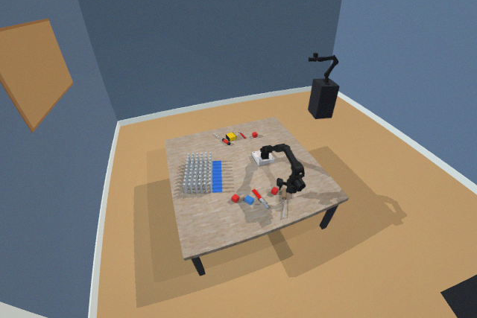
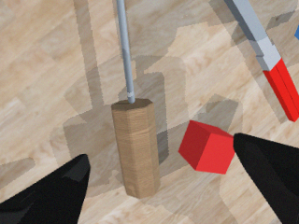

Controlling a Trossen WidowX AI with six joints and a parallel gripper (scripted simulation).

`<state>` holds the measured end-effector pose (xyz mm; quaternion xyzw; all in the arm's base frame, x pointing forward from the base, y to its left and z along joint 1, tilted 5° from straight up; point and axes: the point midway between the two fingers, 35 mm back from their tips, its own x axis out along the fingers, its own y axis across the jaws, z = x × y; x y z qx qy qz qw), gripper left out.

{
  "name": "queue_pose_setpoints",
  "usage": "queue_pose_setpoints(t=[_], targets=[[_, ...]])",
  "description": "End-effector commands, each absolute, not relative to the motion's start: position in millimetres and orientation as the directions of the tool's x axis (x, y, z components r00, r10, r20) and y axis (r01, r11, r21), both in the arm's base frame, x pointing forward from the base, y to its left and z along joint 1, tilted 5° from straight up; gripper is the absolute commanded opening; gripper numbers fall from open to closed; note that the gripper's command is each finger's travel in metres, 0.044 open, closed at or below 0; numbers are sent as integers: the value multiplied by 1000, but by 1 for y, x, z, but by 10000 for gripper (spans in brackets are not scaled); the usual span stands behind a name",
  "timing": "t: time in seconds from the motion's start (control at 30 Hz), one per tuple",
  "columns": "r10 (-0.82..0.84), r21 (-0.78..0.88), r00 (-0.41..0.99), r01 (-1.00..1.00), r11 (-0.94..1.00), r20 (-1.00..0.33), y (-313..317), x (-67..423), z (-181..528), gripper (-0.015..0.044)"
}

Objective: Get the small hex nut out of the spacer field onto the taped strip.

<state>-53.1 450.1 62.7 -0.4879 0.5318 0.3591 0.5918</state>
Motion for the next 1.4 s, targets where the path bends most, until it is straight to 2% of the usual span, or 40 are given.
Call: queue_pose_setpoints(t=[0.0, 0.03, 0.23, 1.37], targets=[[-100, -195, 173, -935, 297, -980, 450, -53, 63, 440], [-100, -195, 173, -935, 297, -980, 450, -53, 63, 440], [-100, -195, 173, -935, 297, -980, 450, -53, 63, 282], [-100, -195, 172, -935, 298, -980, 452, -56, 28, 280]])
